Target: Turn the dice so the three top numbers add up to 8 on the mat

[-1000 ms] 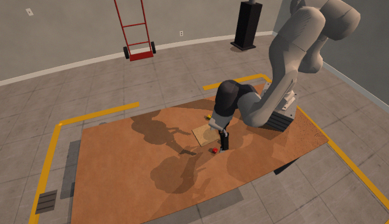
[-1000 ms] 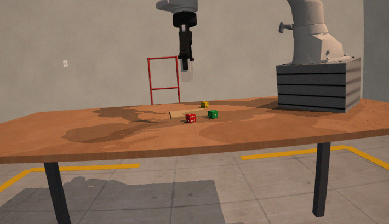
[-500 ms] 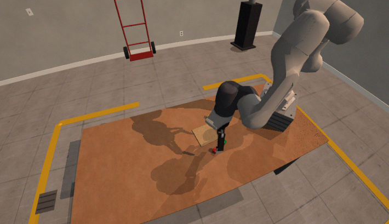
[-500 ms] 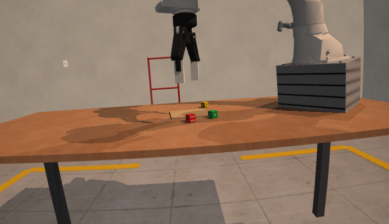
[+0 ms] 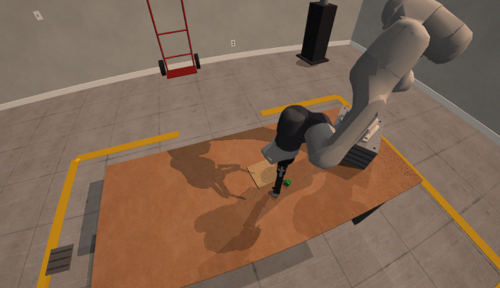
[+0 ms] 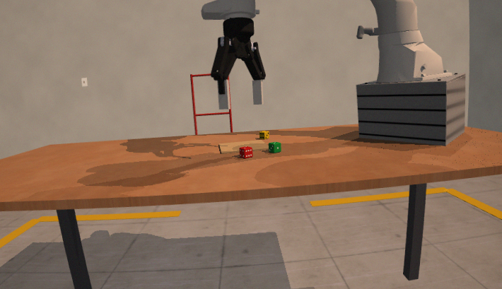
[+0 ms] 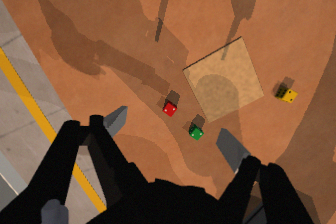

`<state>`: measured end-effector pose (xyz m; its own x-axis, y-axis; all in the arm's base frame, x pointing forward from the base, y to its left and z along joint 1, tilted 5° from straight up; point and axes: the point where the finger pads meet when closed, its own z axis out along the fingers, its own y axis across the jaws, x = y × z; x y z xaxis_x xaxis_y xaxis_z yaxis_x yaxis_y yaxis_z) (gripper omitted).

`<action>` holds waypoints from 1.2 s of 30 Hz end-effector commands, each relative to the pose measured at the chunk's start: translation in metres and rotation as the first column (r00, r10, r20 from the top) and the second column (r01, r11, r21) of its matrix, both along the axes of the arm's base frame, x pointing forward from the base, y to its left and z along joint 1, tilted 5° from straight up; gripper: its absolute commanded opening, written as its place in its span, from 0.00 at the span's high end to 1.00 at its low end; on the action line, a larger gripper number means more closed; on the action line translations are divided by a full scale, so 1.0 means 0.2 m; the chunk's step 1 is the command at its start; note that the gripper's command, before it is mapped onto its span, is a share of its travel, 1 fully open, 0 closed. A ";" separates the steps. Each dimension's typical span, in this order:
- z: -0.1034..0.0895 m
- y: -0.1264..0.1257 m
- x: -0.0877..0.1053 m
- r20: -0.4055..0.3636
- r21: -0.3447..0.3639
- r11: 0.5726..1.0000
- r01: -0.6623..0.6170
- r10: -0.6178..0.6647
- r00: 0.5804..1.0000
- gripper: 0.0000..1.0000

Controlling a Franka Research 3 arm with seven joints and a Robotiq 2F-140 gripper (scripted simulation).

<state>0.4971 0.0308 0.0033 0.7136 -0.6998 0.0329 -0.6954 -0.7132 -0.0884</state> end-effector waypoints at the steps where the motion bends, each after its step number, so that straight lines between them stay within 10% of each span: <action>1: 0.00 0.01 0.00 -0.017 0.001 0.990 0.138 -0.138 0.990 0.00; 18: -0.02 0.01 0.00 -0.033 0.019 0.904 0.427 -0.426 0.904 0.00; 36: -0.04 0.01 0.00 -0.056 0.034 0.710 0.703 -0.701 0.711 0.00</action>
